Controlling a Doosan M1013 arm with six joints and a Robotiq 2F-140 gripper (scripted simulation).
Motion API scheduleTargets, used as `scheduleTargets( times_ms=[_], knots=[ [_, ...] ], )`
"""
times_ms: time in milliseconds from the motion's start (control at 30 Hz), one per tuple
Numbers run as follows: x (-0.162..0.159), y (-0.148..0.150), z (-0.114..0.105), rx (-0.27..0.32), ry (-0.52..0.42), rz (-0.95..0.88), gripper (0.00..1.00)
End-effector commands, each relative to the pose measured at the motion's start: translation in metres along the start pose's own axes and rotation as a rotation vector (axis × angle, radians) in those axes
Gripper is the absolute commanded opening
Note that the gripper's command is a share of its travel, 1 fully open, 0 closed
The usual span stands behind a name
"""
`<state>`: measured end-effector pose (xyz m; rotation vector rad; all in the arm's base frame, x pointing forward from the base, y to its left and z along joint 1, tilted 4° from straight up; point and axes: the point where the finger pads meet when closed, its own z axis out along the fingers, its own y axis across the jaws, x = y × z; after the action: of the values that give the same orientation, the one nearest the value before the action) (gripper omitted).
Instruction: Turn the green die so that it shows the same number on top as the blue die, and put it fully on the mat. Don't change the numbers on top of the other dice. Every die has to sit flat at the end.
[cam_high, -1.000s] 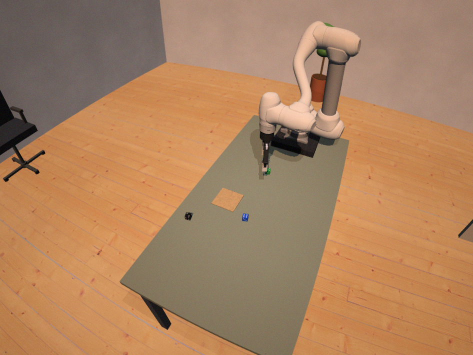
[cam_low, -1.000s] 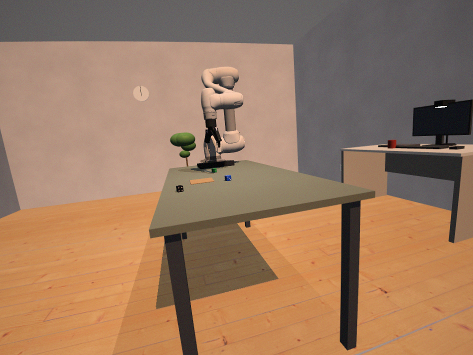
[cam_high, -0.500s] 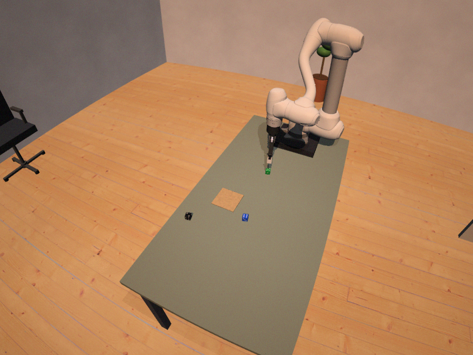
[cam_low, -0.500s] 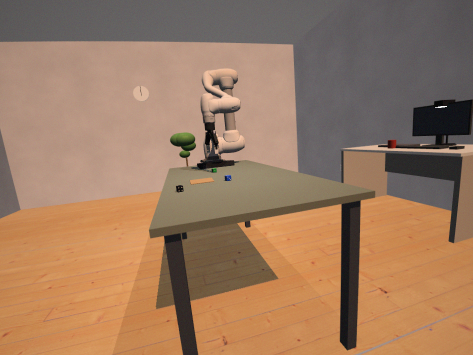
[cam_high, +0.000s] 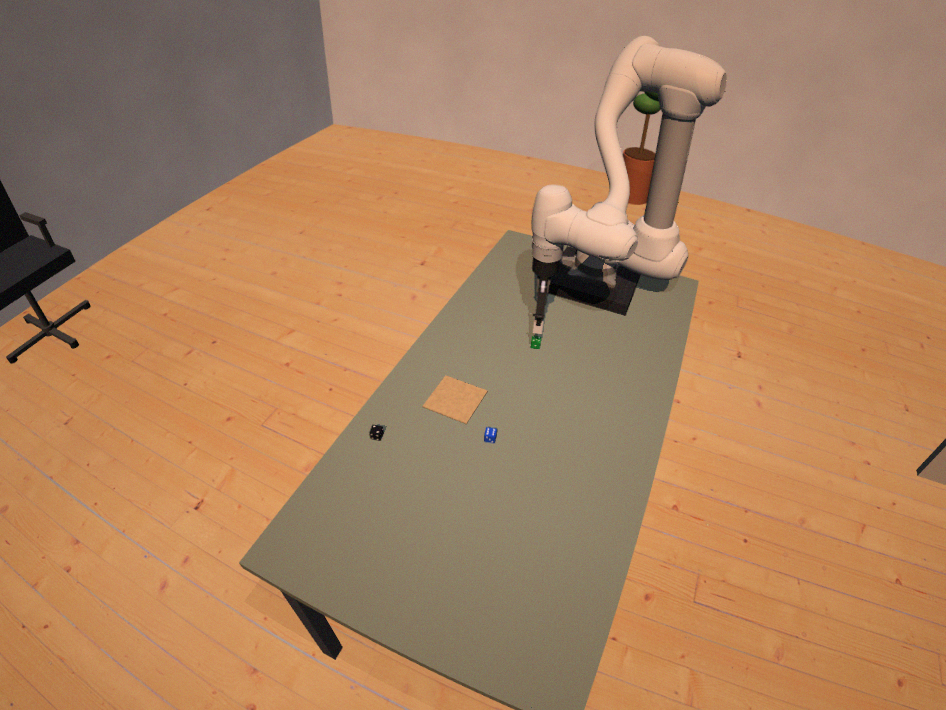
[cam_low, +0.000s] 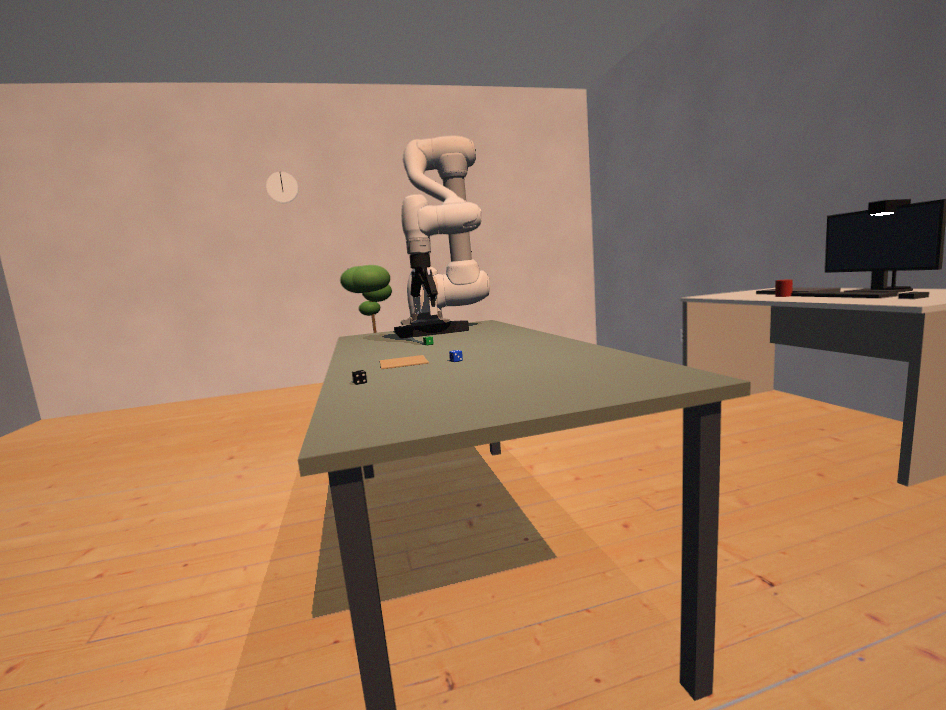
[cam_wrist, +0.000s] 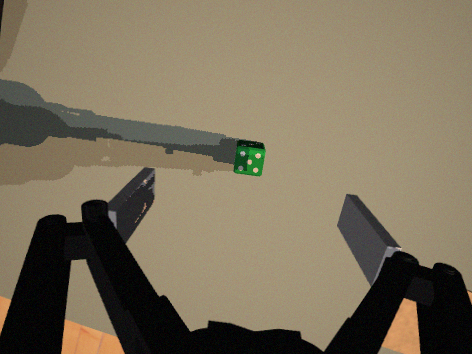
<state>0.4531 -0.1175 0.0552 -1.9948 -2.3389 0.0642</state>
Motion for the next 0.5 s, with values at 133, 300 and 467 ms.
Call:
scheduleTargets(
  times_ms=[133, 300, 467],
  knots=[
    [-0.0002, 0.0001, 0.003, 0.0, 0.0, 0.0, 0.35],
    [-0.0002, 0.0001, 0.003, 0.0, 0.0, 0.0, 0.35],
    [-0.0002, 0.0001, 0.003, 0.0, 0.0, 0.0, 0.35]
  ],
)
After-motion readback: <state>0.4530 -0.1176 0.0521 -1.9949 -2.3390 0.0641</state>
